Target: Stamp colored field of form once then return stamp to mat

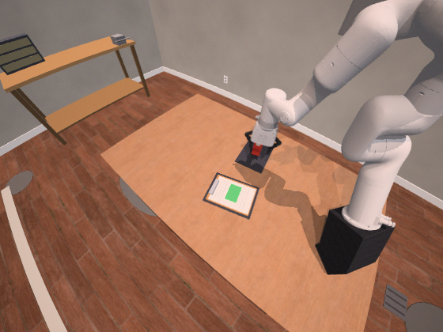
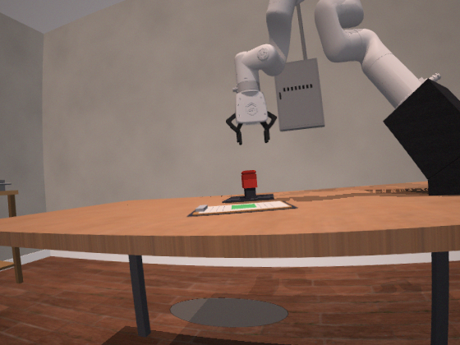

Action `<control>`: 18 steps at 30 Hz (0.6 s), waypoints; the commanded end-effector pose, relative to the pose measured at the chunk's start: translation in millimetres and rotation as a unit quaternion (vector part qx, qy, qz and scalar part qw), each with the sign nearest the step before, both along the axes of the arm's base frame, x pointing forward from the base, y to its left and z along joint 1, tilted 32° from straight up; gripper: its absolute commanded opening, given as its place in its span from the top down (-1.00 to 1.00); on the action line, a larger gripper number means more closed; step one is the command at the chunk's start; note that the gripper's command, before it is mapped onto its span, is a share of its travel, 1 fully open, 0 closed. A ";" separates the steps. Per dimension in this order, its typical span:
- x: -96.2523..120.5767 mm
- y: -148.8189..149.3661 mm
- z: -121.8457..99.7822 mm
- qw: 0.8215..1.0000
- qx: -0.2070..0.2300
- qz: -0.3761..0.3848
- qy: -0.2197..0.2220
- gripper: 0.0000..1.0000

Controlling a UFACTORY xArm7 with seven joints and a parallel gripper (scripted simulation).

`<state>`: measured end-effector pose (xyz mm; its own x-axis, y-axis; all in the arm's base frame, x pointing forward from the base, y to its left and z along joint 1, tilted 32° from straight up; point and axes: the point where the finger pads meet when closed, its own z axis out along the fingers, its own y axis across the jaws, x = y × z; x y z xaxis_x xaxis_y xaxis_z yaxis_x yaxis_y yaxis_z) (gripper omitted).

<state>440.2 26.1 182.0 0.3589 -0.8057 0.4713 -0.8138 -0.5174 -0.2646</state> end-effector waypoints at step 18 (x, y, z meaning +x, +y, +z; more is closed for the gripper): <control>70.3 -106.9 39.1 1.000 0.008 0.010 0.003 -0.79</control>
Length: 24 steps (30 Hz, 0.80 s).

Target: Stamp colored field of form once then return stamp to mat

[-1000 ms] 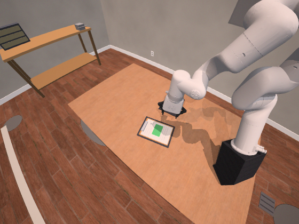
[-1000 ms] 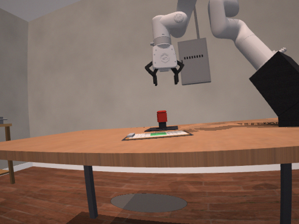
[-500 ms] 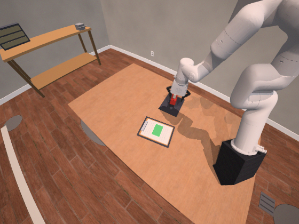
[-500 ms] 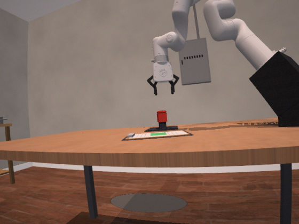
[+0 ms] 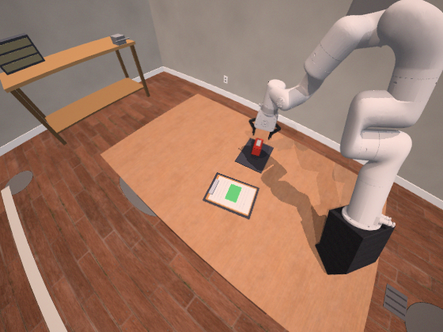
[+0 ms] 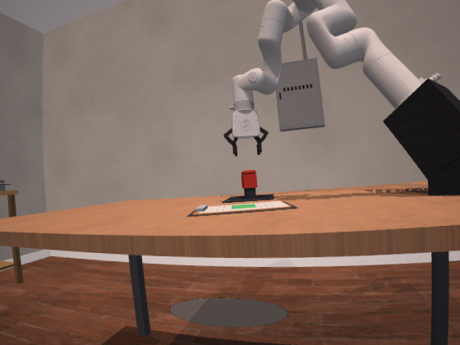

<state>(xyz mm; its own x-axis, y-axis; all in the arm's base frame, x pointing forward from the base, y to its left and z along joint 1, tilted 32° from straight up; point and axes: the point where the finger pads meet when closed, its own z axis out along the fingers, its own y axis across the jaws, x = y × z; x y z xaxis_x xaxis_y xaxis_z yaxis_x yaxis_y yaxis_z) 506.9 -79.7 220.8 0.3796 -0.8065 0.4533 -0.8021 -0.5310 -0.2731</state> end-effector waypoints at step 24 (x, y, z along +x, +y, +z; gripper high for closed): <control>23.2 -12.5 -36.1 1.000 -0.003 -0.002 0.002 -0.79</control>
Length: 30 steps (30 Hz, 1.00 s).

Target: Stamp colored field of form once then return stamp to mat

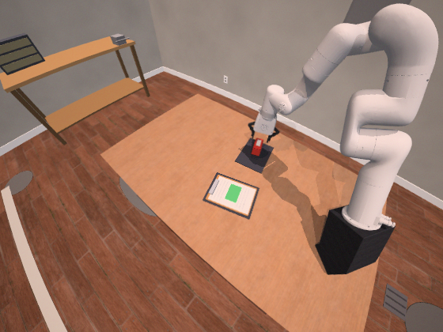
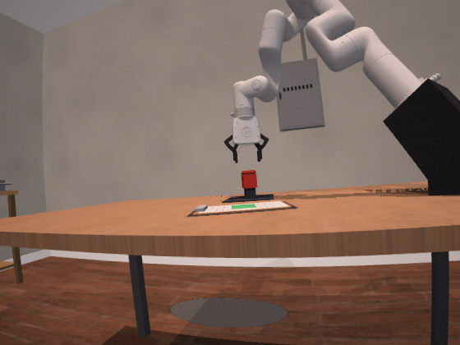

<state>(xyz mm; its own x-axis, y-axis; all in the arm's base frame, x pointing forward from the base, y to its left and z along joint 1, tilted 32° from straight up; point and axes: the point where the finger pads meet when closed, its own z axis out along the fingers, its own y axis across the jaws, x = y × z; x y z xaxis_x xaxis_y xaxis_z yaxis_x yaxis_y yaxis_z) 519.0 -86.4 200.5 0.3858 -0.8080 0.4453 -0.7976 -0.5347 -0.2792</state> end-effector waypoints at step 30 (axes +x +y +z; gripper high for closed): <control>37.1 -21.0 -64.3 1.000 -0.008 -0.006 0.002 -0.79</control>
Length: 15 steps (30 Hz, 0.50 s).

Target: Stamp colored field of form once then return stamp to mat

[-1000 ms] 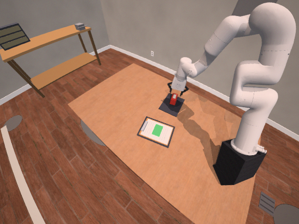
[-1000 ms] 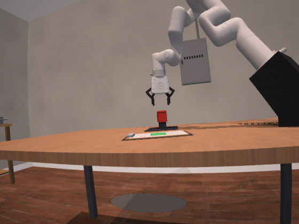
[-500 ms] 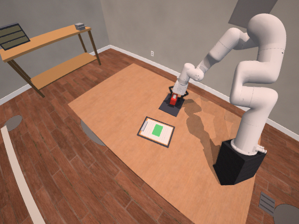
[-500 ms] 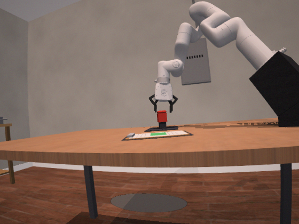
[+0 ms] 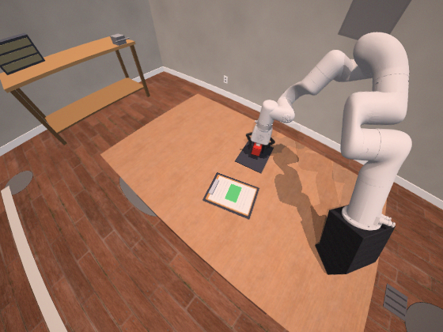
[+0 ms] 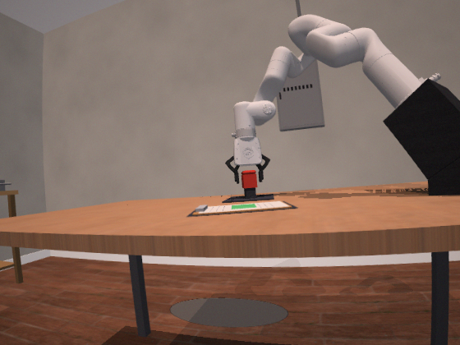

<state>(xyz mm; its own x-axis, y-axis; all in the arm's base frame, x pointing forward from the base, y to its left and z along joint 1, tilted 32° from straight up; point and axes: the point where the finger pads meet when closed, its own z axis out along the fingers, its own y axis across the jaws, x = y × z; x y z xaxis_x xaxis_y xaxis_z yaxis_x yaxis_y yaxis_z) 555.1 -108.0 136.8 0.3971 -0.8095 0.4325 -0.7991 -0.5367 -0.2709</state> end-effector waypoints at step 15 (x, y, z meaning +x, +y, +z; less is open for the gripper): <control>1.1 0.5 -0.6 1.000 -0.012 -0.008 -0.006 0.41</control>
<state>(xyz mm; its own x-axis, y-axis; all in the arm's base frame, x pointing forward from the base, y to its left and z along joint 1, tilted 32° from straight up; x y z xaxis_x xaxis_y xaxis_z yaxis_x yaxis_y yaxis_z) 555.4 -108.1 135.0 0.3785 -0.8062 0.4548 -0.8064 -0.5284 -0.2656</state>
